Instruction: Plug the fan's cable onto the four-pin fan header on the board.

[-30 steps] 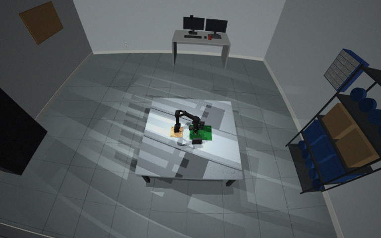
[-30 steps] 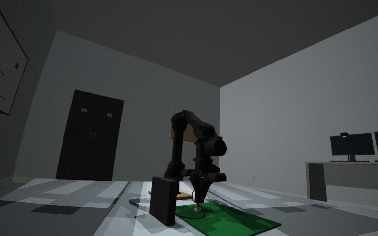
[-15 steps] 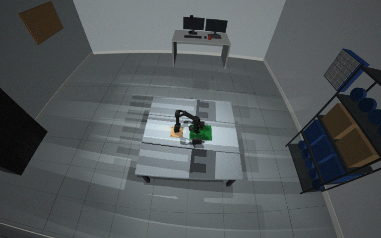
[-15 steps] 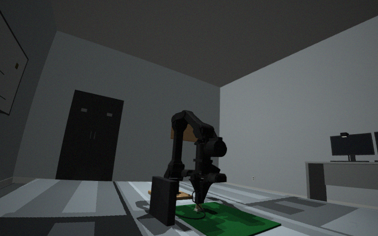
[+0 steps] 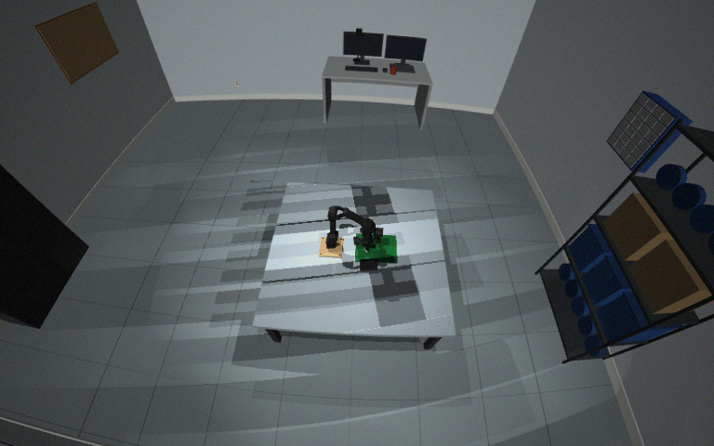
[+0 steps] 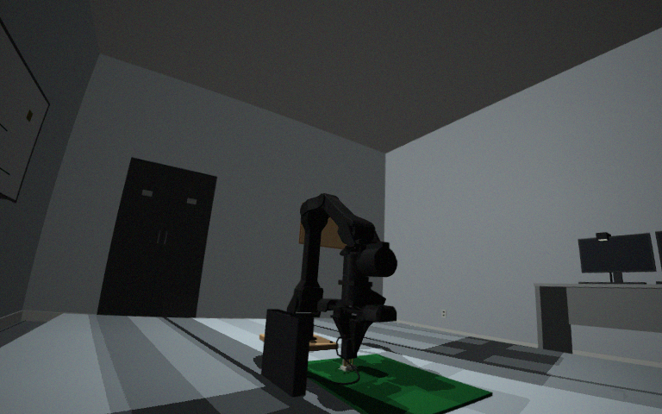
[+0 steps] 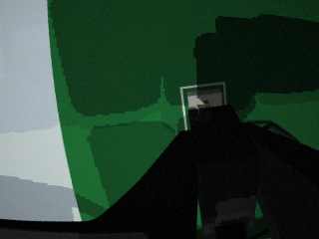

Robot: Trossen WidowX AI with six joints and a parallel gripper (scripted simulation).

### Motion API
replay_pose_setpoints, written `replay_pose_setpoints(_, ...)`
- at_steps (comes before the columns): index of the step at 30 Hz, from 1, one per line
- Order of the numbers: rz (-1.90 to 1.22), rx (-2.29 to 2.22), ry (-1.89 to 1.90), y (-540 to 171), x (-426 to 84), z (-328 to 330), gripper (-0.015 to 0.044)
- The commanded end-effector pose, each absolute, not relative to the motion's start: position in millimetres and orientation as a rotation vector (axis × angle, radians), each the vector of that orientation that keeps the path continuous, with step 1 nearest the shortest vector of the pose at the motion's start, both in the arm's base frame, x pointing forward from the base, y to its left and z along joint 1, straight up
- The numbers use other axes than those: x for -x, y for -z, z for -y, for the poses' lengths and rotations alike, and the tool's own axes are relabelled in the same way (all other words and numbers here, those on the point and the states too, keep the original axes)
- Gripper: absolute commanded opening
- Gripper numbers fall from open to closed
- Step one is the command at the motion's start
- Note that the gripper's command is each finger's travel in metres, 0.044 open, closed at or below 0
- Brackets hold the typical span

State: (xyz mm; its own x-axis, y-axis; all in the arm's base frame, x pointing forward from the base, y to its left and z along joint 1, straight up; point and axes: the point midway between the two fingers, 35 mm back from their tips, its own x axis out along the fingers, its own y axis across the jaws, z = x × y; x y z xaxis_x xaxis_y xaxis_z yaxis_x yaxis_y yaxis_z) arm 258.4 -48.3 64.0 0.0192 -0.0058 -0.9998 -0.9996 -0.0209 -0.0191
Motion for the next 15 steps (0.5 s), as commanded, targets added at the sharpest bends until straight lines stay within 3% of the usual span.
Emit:
replay_pose_setpoints(1, -1.188, 1.235, -1.208, -62.5, -258.5, 48.0, 0.0000)
replay_pose_setpoints(15, -1.187, 1.236, -1.209, -58.7, -258.7, 48.0, 0.0000)
